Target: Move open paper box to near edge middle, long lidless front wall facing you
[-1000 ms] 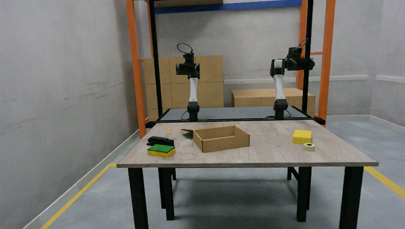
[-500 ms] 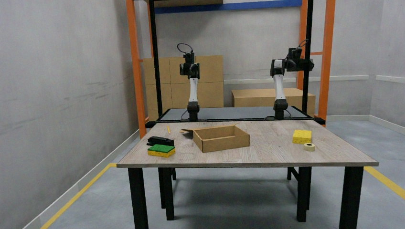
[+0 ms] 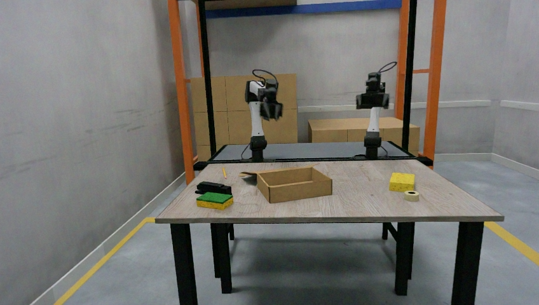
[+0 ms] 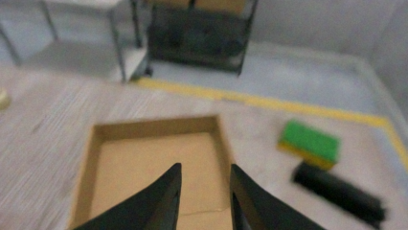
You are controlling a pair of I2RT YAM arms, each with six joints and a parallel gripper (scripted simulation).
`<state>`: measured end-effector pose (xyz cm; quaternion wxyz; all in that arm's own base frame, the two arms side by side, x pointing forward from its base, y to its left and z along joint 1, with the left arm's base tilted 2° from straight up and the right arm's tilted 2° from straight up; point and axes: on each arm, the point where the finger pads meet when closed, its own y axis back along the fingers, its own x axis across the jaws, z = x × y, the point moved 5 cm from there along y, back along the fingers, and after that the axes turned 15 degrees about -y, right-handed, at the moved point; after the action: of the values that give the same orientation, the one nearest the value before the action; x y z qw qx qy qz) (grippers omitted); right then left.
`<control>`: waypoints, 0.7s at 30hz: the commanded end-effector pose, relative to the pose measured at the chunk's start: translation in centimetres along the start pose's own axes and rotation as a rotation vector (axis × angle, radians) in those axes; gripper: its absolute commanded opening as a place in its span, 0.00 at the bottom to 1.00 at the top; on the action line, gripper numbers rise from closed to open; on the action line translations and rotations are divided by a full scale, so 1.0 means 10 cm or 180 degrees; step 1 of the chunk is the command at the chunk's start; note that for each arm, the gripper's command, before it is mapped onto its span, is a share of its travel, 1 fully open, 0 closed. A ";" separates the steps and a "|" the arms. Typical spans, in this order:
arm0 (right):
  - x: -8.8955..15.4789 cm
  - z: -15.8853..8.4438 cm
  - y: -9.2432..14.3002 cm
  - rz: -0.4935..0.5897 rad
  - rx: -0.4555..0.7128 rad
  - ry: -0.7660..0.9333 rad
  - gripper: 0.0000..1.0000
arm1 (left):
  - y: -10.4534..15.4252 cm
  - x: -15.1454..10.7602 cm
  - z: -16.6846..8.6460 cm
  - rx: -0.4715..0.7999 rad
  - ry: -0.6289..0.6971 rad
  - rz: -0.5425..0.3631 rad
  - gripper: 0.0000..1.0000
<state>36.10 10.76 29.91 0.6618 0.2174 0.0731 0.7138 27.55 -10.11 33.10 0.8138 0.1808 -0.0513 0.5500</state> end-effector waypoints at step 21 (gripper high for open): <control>1.35 -1.27 -1.40 0.0132 0.1892 0.0216 0.29 | 0.29 -1.04 -0.45 0.0225 -0.0389 -0.1153 1.00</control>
<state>42.84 27.05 17.05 0.5605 0.3577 0.2739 0.6949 20.36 -16.79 26.82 0.8898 0.2538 -0.0485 0.3762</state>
